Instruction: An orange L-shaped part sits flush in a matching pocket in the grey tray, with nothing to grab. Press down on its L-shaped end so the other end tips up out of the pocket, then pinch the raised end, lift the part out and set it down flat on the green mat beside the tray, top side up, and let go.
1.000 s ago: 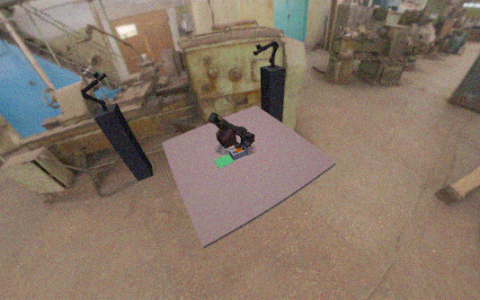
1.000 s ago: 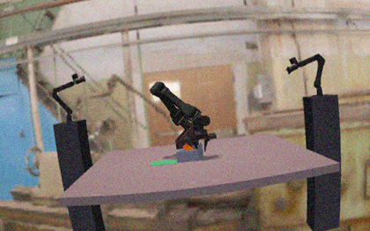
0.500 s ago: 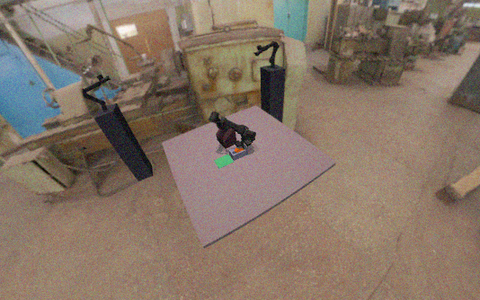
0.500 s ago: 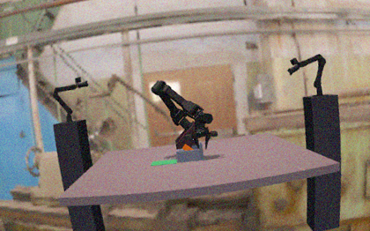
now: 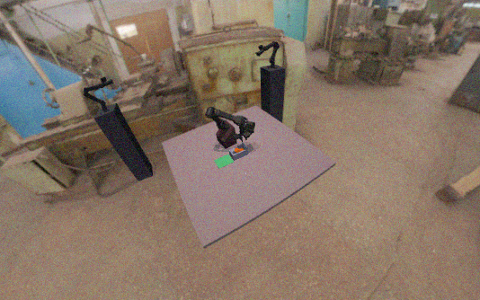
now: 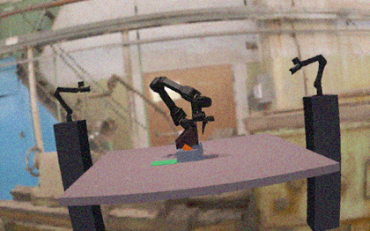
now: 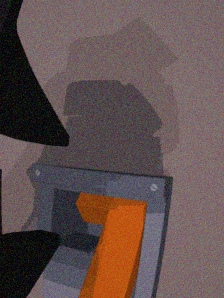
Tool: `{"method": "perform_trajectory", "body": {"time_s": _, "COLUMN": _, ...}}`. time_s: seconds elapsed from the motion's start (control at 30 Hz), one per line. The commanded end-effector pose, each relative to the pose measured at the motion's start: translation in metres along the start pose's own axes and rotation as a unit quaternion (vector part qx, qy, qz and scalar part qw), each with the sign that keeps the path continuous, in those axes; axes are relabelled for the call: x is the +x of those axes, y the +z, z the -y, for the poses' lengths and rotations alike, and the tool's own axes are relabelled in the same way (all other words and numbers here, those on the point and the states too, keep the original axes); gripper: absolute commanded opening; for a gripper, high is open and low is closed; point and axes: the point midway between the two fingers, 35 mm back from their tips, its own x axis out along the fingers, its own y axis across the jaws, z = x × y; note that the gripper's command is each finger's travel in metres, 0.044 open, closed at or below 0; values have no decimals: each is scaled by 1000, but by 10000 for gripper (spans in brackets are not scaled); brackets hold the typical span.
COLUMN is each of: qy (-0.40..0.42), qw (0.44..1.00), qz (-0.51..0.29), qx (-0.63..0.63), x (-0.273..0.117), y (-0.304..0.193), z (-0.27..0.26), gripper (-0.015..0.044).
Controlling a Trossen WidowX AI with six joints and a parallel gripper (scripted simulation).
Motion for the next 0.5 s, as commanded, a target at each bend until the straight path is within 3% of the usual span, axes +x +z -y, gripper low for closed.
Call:
{"method": "perform_trajectory", "body": {"time_s": 0.0, "qy": 1, "qw": 1000, "qz": -2, "qx": 4, "x": -4, "y": -1, "z": 1, "gripper": 180}}
{"method": "perform_trajectory", "body": {"time_s": 0.47, "qy": 0, "qw": 1000, "qz": -1, "qx": 0, "x": 0, "y": -1, "z": 0, "gripper": 180}}
